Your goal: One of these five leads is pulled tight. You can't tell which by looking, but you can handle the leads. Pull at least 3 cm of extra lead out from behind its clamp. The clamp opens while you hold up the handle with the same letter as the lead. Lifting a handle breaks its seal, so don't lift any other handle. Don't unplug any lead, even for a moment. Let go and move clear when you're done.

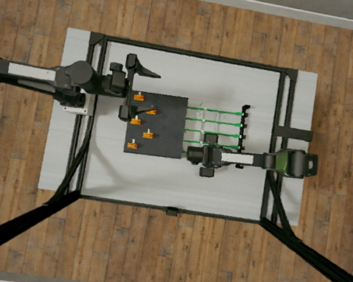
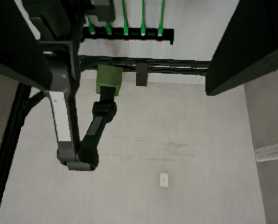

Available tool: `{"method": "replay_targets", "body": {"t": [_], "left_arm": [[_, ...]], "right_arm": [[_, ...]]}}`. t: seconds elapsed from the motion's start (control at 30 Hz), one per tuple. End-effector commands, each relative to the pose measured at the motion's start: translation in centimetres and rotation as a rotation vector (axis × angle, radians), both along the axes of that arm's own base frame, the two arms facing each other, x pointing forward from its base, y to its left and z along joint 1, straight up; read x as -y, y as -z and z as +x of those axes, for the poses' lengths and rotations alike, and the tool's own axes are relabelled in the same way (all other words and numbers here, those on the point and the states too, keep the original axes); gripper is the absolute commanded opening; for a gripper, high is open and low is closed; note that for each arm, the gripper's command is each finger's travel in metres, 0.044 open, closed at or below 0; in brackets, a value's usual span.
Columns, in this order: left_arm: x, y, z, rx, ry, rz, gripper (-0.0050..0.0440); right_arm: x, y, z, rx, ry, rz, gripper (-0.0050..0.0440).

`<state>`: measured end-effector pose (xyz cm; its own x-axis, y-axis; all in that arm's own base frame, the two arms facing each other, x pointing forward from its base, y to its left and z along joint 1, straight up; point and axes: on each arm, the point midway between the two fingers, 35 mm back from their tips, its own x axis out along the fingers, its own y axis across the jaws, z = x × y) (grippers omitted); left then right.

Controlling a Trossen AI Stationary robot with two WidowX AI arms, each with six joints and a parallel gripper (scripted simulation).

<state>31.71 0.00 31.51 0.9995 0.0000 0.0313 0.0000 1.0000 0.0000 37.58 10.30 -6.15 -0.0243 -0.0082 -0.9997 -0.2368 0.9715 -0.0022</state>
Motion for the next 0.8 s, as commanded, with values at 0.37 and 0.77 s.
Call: {"method": "replay_targets", "body": {"t": [0.37, 0.77], "left_arm": [[0.0, -0.8, -0.1, 0.018, 0.0, 0.0, 0.044], [0.0, -0.8, -0.1, 0.018, 0.0, 0.0, 0.044]], "right_arm": [[0.1, 0.0, -0.4, 0.029, 0.0, 0.008, -0.005], [-0.2, -4.4, 0.6, 0.056, 0.0, 0.015, 0.0209]]}}
